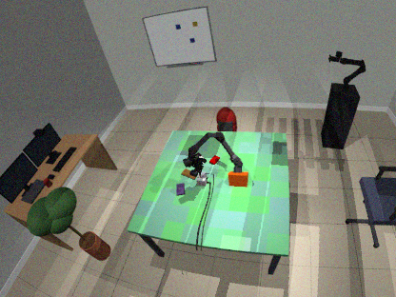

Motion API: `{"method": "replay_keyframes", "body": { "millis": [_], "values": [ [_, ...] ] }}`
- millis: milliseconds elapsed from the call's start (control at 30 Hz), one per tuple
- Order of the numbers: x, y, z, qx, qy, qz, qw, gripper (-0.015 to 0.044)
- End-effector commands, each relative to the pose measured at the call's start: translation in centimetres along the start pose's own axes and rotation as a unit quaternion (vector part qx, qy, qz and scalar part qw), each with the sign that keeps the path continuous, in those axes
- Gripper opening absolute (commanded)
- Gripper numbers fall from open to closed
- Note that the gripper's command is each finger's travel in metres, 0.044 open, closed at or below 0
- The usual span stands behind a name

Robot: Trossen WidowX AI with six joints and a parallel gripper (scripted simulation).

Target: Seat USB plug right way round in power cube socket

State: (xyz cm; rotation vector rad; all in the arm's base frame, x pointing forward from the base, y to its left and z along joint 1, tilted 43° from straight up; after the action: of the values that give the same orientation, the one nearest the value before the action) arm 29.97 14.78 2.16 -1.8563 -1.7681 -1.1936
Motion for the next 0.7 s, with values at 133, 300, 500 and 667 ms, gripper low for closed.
{"method": "replay_keyframes", "body": {
  "millis": [133,300,500,667],
  "values": [
    [-0.04,-0.01,0.00,0.100,0.000,0.000,0.995,0.0000],
    [-0.04,-0.01,0.00,0.165,0.000,0.000,0.986,0.0000],
    [-0.04,-0.01,0.00,0.242,0.000,0.000,0.970,0.0000],
    [-0.04,-0.01,0.00,0.305,0.000,0.000,0.952,0.0000]
  ]
}}
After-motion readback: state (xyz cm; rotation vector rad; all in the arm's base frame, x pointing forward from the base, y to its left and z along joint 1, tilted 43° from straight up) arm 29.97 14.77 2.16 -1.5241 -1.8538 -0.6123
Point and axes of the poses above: the point midway between the two fingers, 35 mm back from their tips, its own x axis back along the fingers, its own z axis across the jaws, y = z × x, the point moved 1 cm from there along x, back along the fingers, and after that the axes turned 9 degrees about -x, right-handed, at the moved point
